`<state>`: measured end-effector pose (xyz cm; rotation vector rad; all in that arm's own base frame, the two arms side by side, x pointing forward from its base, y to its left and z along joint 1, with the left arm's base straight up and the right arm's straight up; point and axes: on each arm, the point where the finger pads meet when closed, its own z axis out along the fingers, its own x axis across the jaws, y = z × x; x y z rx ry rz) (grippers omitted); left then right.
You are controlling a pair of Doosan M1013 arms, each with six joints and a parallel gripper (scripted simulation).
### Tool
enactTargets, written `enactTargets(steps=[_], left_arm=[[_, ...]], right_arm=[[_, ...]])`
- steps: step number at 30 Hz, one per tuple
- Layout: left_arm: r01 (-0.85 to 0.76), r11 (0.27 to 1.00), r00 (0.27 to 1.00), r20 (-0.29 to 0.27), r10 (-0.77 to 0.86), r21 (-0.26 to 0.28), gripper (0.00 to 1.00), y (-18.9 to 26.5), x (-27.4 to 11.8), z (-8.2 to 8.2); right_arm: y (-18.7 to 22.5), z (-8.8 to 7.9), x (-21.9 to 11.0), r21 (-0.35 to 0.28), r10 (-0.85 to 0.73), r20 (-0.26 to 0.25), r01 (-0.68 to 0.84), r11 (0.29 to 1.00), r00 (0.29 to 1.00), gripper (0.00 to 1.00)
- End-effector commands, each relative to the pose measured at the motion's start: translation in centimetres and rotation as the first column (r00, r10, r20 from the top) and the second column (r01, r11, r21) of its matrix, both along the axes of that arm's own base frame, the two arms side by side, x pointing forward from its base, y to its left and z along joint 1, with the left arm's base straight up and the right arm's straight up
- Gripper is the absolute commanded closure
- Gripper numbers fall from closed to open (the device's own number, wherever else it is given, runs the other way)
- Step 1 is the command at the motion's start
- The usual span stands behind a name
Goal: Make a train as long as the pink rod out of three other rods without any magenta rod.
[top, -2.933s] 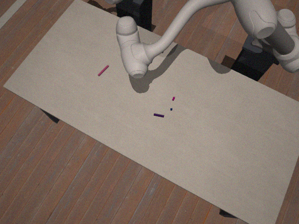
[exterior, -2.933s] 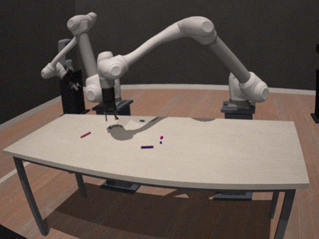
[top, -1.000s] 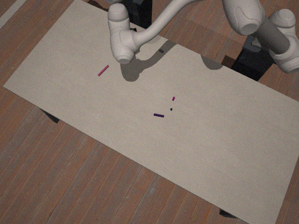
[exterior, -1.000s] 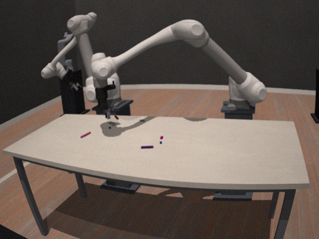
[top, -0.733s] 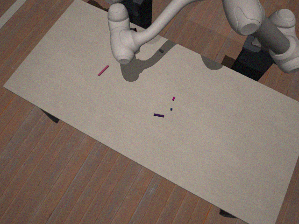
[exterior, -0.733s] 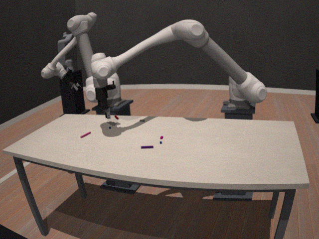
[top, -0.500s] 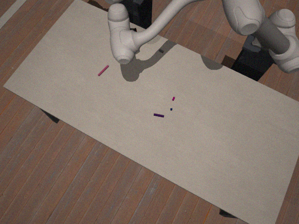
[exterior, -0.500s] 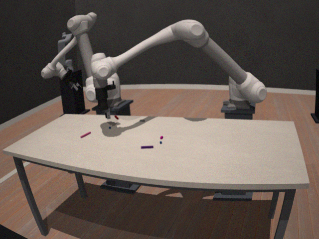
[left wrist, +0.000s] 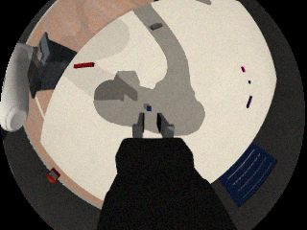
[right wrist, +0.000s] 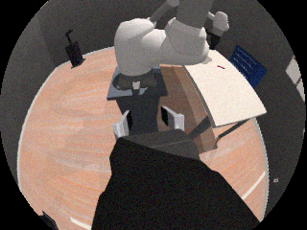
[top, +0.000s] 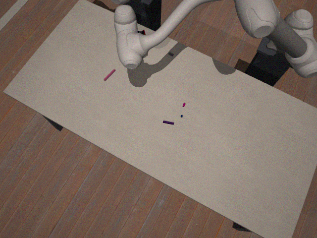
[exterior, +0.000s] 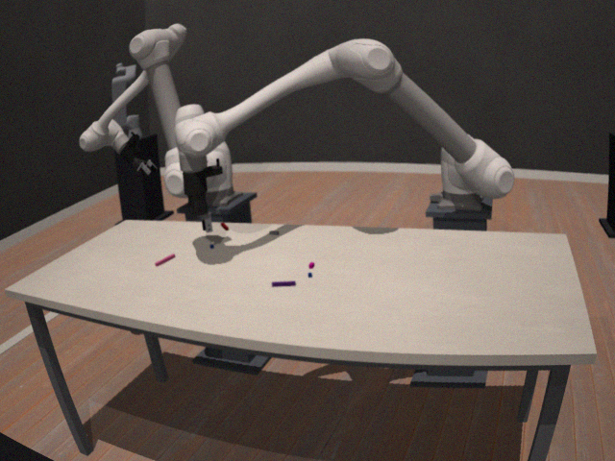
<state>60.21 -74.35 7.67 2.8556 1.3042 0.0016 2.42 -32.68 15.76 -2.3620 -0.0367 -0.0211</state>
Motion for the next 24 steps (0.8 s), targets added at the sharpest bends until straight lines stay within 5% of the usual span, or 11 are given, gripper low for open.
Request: enactTargets(steps=[1, 24], left_arm=[[0.009, 1.000, 1.000, -0.003, -0.009, 0.002, 0.46, 0.0, -0.3, -0.9], [0.009, 1.000, 1.000, -0.002, -0.009, 0.001, 0.46, -0.1, -0.2, -3.6]], right_arm=[[0.3, 0.1, 0.1, 0.006, -0.007, 0.011, 0.007, 1.000, 1.000, 0.00], [0.3, 0.1, 0.1, 0.006, -0.007, 0.011, 0.007, 1.000, 1.000, 0.00]])
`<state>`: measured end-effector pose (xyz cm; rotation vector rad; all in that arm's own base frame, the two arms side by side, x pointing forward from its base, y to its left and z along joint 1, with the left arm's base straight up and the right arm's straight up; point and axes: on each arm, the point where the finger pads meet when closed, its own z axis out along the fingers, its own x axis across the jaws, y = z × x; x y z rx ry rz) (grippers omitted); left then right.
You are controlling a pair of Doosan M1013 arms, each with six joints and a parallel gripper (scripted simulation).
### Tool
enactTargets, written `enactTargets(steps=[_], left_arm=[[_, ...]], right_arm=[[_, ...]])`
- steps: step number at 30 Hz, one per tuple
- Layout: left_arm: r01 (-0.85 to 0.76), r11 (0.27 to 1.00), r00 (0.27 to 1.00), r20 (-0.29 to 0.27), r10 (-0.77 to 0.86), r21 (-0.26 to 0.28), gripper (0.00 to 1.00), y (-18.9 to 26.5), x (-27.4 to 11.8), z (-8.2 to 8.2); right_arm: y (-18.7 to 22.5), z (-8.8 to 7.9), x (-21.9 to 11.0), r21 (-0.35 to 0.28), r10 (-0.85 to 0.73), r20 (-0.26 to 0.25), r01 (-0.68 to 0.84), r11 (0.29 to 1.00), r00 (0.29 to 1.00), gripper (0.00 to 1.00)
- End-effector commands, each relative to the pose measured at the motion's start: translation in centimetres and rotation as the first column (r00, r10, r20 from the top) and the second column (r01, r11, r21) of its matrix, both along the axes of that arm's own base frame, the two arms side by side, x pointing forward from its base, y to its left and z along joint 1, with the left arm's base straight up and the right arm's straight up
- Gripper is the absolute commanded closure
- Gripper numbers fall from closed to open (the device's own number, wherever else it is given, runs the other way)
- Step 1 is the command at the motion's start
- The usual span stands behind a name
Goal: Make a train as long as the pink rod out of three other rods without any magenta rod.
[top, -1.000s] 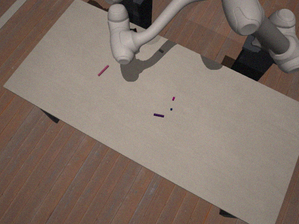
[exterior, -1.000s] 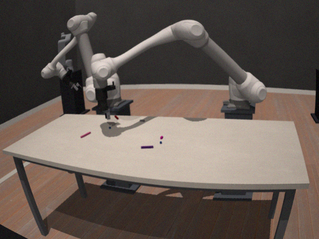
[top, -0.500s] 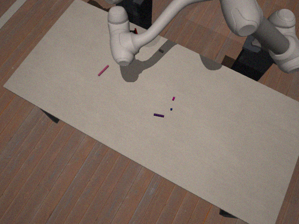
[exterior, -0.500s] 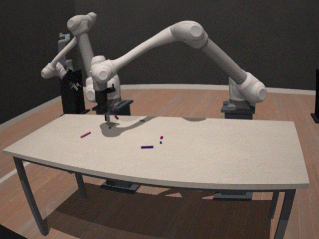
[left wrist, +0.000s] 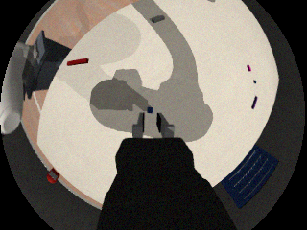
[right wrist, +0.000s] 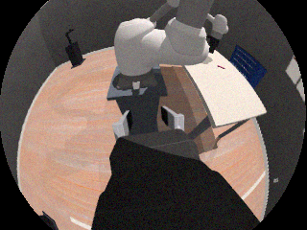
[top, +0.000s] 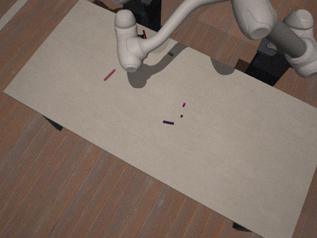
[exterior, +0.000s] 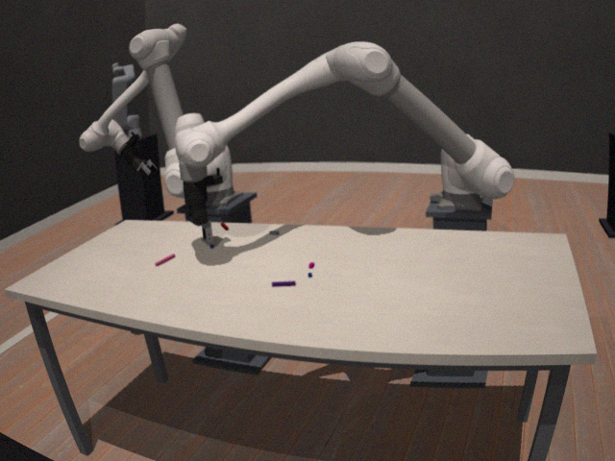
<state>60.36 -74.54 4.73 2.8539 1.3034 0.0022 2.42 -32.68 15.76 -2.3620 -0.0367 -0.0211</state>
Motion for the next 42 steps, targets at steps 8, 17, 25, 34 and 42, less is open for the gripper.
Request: enactTargets(steps=[8, 17, 25, 34, 42], left_arm=[[0.009, 1.000, 1.000, -0.004, -0.009, 0.004, 0.46, 0.10, -0.34, -1.27], [0.009, 1.000, 1.000, -0.005, -0.009, 0.004, 0.46, 0.12, -0.36, -1.35], [0.009, 1.000, 1.000, -0.005, -0.009, 0.004, 0.46, 0.12, -0.36, -1.36], [0.008, 1.000, 1.000, -0.003, -0.008, 0.002, 0.46, 0.13, -0.47, -1.20], [0.007, 1.000, 1.000, -0.004, -0.007, 0.003, 0.46, 0.19, -0.55, -1.18]], right_arm=[[0.30, 0.12, 0.11, 0.006, -0.007, 0.011, 0.007, 1.000, 1.000, 0.00], [0.30, 0.12, 0.11, 0.006, -0.007, 0.011, 0.007, 1.000, 1.000, 0.00], [0.30, 0.12, 0.11, 0.006, -0.007, 0.011, 0.007, 1.000, 1.000, 0.00], [0.30, 0.12, 0.11, 0.006, -0.007, 0.011, 0.007, 1.000, 1.000, 0.00], [0.30, 0.12, 0.11, 0.006, -0.007, 0.011, 0.007, 1.000, 1.000, 0.00]])
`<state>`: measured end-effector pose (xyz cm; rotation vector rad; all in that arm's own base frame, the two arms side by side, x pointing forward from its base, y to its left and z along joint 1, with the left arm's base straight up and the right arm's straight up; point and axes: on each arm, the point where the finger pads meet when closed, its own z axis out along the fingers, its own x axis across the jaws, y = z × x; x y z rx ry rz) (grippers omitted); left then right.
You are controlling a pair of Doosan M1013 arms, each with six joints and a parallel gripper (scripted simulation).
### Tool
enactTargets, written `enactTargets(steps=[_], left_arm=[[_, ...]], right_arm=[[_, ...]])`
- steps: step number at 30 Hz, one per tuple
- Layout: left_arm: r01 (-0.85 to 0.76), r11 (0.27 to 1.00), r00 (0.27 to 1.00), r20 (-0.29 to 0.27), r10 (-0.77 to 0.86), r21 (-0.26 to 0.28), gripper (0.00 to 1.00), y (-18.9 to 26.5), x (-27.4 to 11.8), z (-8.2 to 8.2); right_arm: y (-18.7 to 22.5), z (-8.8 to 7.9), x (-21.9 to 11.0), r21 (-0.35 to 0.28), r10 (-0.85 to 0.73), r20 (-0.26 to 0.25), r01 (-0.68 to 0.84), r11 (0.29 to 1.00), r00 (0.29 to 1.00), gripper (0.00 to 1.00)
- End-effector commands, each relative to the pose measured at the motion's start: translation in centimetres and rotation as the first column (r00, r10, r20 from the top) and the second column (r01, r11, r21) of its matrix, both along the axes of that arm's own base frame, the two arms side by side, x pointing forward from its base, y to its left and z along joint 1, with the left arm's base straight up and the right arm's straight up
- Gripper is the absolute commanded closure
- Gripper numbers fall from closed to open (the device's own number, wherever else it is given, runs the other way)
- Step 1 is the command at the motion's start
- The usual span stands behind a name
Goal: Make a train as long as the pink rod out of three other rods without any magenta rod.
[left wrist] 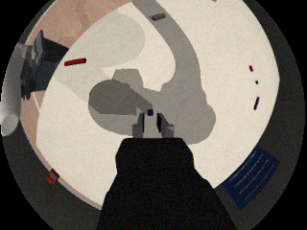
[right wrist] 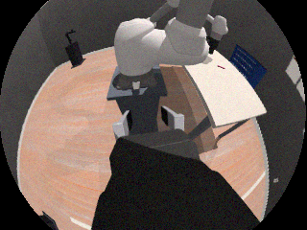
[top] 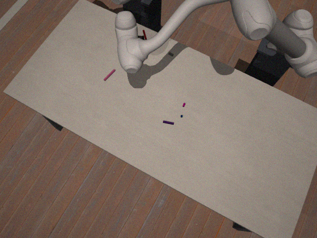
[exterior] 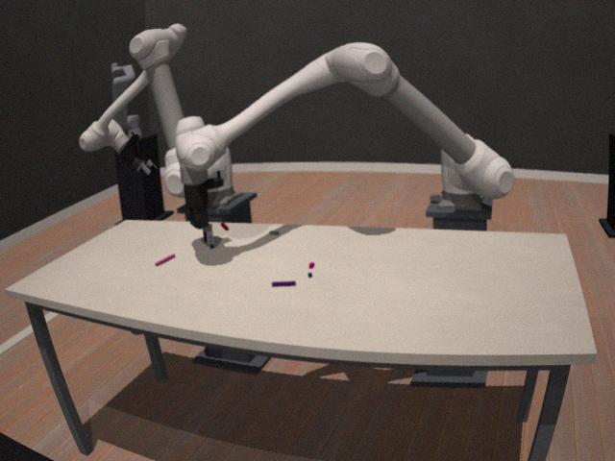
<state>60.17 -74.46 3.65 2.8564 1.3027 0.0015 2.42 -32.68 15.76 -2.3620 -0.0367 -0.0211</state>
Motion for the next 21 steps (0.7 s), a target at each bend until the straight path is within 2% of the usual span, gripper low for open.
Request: enactTargets(steps=[1, 14, 21], left_arm=[[0.006, 1.000, 1.000, -0.002, -0.006, 0.001, 0.46, 0.10, -0.36, -0.11], [0.006, 1.000, 1.000, -0.002, -0.006, 0.001, 0.46, 0.10, -0.36, -0.13], [0.006, 1.000, 1.000, -0.002, -0.006, 0.001, 0.46, 0.07, -0.34, -0.66]], right_arm=[[0.30, 0.12, 0.11, 0.006, -0.007, 0.011, 0.007, 1.000, 1.000, 0.00], [0.30, 0.12, 0.11, 0.006, -0.007, 0.011, 0.007, 1.000, 1.000, 0.00], [0.30, 0.12, 0.11, 0.006, -0.007, 0.011, 0.007, 1.000, 1.000, 0.00]])
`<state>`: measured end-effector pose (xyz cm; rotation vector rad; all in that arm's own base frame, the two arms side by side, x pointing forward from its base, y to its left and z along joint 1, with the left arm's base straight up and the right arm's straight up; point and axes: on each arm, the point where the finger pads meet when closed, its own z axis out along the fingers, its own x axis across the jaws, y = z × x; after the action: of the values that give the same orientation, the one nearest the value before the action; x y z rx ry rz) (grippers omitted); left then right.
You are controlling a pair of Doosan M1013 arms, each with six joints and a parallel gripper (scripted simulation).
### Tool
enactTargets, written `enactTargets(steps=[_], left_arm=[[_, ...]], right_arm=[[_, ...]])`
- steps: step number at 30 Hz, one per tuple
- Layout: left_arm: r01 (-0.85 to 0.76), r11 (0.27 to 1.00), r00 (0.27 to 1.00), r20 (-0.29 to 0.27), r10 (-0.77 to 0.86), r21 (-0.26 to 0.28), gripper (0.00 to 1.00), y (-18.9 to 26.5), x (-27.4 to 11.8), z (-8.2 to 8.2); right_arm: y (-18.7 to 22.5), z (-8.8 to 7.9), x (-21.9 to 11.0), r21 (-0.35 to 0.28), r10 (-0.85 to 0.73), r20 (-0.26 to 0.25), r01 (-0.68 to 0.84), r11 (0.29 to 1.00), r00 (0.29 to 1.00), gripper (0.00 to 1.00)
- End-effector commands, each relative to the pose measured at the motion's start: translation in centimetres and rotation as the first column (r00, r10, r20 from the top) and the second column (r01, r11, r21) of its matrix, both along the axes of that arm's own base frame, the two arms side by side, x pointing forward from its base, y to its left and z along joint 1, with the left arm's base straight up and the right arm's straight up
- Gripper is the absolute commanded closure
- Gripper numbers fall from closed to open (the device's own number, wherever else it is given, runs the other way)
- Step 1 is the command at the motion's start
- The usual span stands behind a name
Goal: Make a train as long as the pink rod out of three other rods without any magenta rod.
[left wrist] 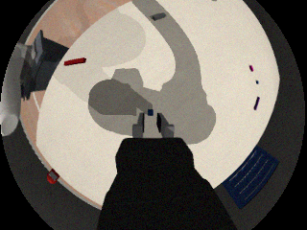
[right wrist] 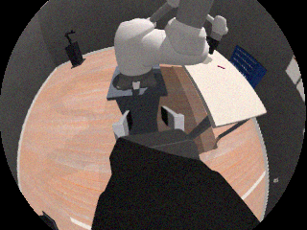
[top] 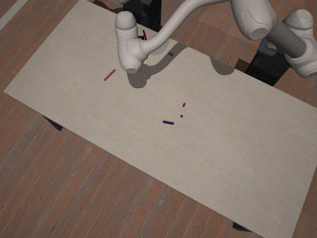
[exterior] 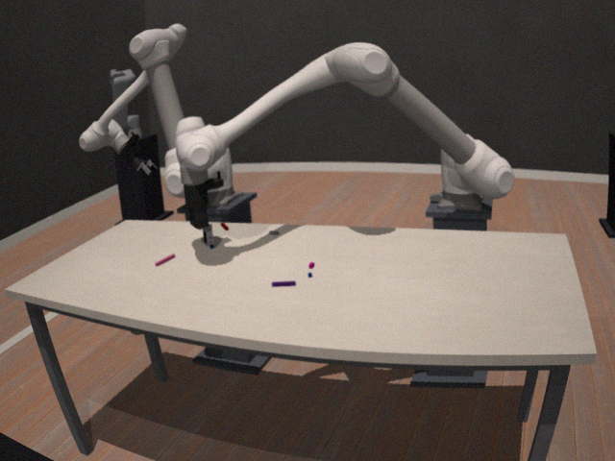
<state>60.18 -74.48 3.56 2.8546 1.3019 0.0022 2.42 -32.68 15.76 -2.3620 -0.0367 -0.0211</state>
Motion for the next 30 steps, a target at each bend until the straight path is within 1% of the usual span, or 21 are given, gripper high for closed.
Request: enactTargets(steps=[1, 15, 30], left_arm=[[0.006, 1.000, 1.000, -0.004, -0.006, 0.003, 0.46, 0.1, -0.4, -0.7], [0.006, 1.000, 1.000, -0.004, -0.006, 0.003, 0.46, 0.1, -0.4, -1.7], [0.006, 1.000, 1.000, -0.005, -0.006, 0.004, 0.46, 0.1, -0.4, -1.8]], right_arm=[[0.3, 0.1, 0.1, 0.006, -0.007, 0.011, 0.007, 1.000, 1.000, 0.00], [0.3, 0.1, 0.1, 0.006, -0.007, 0.011, 0.007, 1.000, 1.000, 0.00], [0.3, 0.1, 0.1, 0.006, -0.007, 0.011, 0.007, 1.000, 1.000, 0.00]])
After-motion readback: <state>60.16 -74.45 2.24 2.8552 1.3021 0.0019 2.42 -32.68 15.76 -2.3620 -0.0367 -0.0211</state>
